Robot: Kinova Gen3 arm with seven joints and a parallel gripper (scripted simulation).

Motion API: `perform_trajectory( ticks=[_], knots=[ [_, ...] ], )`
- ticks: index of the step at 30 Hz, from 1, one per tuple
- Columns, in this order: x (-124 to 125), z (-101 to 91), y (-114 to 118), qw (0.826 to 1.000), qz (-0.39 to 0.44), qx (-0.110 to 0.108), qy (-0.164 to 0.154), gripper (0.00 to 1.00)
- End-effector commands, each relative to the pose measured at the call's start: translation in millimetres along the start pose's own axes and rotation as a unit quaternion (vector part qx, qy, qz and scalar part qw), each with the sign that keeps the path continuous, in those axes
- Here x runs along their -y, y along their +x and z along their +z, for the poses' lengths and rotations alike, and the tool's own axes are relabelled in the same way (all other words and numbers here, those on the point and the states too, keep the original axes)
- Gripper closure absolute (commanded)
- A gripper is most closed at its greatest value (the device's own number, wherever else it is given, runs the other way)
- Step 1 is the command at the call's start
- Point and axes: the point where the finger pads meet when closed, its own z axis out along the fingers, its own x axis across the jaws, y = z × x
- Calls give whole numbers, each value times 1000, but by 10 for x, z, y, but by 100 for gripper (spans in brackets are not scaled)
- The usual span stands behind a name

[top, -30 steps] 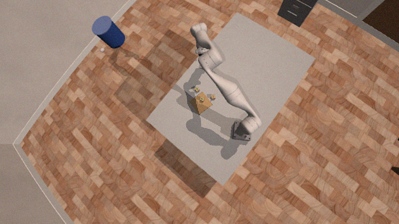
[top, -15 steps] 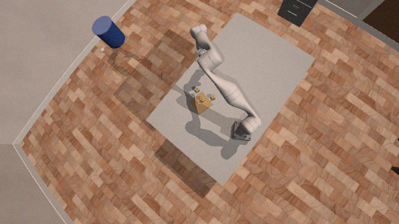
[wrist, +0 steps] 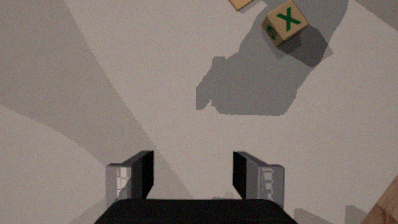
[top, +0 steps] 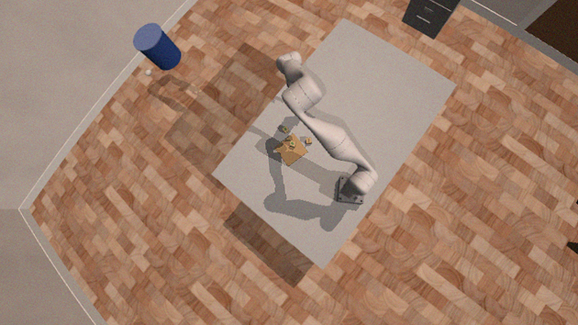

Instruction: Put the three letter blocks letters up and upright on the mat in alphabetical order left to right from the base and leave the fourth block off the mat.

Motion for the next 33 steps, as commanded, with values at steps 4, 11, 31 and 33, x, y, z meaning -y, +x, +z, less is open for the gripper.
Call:
perform_trajectory(
  ticks=[4,11,31,33],
  knots=[
    [507,-257,26,1000,-17,-13,-9,0],
    [1249,-321,-213,999,-40,-14,-5,0],
    [1934,-335,-501,998,-66,-17,2,0],
    [1934,-335,-501,998,-66,-17,2,0]
  ],
)
